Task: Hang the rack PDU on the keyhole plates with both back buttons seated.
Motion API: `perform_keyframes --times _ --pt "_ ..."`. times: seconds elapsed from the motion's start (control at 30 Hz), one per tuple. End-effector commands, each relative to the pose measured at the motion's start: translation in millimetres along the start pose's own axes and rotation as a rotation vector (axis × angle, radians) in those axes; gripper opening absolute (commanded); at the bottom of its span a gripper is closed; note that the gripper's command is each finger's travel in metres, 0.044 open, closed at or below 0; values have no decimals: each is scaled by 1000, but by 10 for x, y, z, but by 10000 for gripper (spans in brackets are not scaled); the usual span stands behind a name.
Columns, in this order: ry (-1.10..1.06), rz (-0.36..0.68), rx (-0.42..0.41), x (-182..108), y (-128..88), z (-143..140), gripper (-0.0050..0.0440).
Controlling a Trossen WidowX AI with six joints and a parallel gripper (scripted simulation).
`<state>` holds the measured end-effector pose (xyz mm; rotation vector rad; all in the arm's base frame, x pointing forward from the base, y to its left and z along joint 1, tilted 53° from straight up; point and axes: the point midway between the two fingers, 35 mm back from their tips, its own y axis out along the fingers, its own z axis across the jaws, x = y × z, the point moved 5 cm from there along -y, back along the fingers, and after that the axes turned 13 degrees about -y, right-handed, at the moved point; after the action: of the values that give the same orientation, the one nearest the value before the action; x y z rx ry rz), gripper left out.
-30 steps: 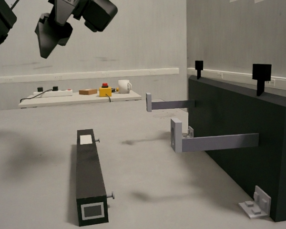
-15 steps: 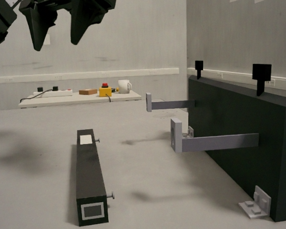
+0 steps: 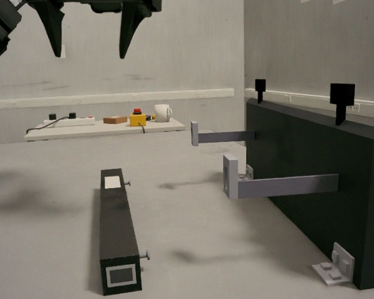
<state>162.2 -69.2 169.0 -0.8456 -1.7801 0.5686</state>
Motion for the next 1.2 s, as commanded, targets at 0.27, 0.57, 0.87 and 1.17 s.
perform_keyframes --times 0.27,0.57,0.87,1.17 --pt "-307 -101 -125 62 -142 -99 440" --pt "-261 -98 -65 57 319 -114 440" --pt "-266 -75 -56 41 667 -164 440" --pt "-264 -77 -60 108 1037 -184 440"
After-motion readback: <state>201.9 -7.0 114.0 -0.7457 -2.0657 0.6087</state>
